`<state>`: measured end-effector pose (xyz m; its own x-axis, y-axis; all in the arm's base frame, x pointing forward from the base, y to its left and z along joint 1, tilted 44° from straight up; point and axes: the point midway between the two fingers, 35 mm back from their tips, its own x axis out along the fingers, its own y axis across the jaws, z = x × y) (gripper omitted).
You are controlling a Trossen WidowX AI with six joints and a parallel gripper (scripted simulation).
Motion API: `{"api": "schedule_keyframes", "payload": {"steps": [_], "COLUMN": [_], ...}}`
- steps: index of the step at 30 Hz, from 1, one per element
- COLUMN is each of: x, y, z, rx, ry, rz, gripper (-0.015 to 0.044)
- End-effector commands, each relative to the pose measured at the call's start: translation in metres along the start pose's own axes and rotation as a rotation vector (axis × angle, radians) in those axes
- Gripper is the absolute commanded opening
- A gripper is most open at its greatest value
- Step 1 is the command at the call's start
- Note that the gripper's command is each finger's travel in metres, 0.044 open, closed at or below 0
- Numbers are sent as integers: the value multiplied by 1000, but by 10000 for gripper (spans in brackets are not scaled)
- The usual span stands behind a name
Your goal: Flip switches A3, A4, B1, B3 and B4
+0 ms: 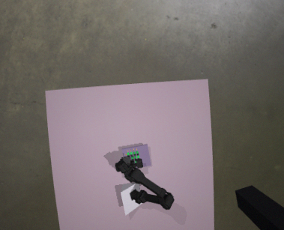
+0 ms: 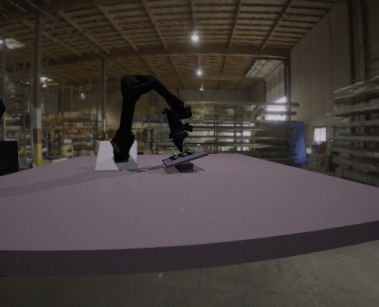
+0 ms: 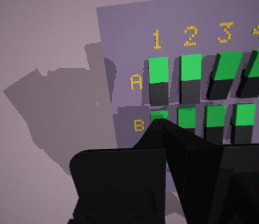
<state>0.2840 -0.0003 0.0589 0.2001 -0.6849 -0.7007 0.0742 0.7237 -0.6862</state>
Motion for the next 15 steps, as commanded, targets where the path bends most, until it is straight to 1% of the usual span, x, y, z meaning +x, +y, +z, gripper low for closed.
{"api": "schedule_keyframes", "payload": {"steps": [1, 15], "x": [1, 2], "y": [0, 0], "z": [0, 0], "rx": [-4, -4], "ry": [-2, -2], "rz": [-4, -4], "gripper": [0, 0]}}
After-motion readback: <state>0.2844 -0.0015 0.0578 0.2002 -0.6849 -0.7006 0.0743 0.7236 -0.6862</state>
